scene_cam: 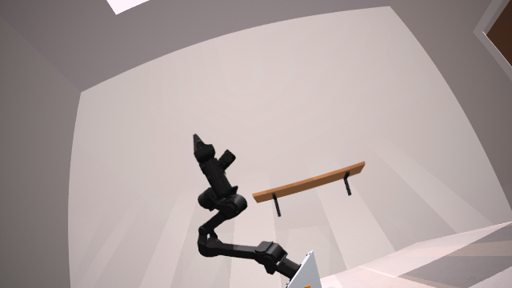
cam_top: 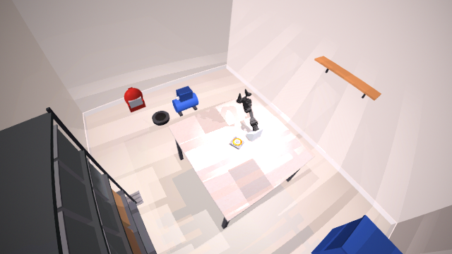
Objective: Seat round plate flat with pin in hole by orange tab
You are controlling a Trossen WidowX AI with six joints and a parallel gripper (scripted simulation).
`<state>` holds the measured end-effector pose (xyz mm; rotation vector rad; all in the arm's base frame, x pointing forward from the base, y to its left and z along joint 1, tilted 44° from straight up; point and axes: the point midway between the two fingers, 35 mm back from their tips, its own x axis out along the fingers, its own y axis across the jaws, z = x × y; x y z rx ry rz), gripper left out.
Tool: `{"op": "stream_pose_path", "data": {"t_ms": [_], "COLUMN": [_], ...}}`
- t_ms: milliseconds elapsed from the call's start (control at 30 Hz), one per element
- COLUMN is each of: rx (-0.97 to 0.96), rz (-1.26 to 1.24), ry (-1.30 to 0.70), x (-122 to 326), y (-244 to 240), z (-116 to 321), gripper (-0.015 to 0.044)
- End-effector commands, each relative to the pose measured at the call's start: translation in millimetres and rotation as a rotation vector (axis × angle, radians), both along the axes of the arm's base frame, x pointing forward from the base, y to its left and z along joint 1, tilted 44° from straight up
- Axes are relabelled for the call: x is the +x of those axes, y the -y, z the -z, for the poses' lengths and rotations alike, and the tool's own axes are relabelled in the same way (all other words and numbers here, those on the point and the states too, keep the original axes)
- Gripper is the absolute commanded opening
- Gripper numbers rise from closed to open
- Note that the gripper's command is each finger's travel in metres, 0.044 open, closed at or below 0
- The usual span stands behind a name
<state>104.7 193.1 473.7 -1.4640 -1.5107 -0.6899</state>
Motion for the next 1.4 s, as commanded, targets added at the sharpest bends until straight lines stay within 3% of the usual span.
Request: {"op": "stream_pose_path", "data": {"t_ms": [0, 200, 300, 467, 567, 733, 833, 967, 1100, 1167, 1300, 1367], "rx": [-0.015, -0.200, -0.213, -0.155, -0.105, 0.128, 0.240, 0.572, 0.798, 1.002, 1.346, 1.396], "rz": [-0.009, -0.243, -0.284, -0.324, -0.310, -0.183, -0.108, 0.145, 0.335, 0.522, 0.868, 0.925], "ry": [-0.012, -0.619, -0.810, -1.365, -1.539, -1.994, -2.127, -2.368, -2.436, -2.439, -2.308, -2.270], "x": [2, 86, 108, 160, 173, 195, 198, 195, 187, 176, 153, 149], "y": [-2, -64, -76, -95, -96, -81, -71, -35, -9, 16, 63, 71], "z": [3, 68, 92, 175, 204, 289, 317, 379, 409, 429, 451, 453], "gripper": [0.0374, 0.0216, 0.0137, 0.0006, 0.0000, 0.0000, 0.0000, 0.0000, 0.0000, 0.0000, 0.0000, 0.0000]}}
